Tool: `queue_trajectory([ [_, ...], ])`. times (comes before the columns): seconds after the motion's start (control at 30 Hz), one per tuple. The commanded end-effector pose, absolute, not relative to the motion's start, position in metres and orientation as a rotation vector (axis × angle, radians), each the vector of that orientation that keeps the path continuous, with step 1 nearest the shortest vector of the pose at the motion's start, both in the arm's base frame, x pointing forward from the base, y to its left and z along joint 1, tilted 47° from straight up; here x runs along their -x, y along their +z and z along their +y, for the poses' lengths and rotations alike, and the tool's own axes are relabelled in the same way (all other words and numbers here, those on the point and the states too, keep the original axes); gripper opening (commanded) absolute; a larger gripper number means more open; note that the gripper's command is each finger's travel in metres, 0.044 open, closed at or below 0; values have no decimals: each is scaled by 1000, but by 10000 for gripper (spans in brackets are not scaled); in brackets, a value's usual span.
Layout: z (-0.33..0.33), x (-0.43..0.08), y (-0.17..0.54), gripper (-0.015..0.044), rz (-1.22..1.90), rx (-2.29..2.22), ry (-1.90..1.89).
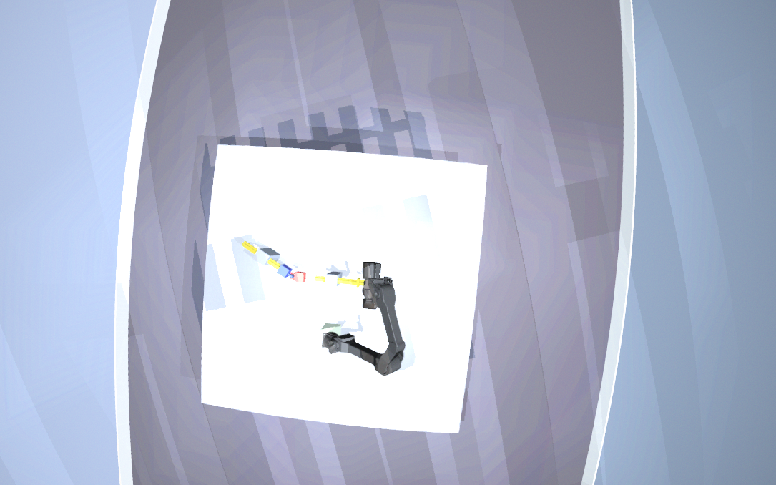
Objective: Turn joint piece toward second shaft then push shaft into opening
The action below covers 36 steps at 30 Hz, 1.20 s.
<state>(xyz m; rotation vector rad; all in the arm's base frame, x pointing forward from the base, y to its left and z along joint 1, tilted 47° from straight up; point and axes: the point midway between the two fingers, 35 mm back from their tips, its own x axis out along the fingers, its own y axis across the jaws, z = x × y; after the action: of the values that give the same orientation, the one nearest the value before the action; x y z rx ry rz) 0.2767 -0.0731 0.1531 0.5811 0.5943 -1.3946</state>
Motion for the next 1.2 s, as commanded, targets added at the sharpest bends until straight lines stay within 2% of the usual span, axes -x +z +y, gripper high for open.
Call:
queue_trajectory([
  [0.0,-69,-277,148,0,591,-581,-1394],
  [1.17,-32,-274,109,0,592,-582,-1393],
])
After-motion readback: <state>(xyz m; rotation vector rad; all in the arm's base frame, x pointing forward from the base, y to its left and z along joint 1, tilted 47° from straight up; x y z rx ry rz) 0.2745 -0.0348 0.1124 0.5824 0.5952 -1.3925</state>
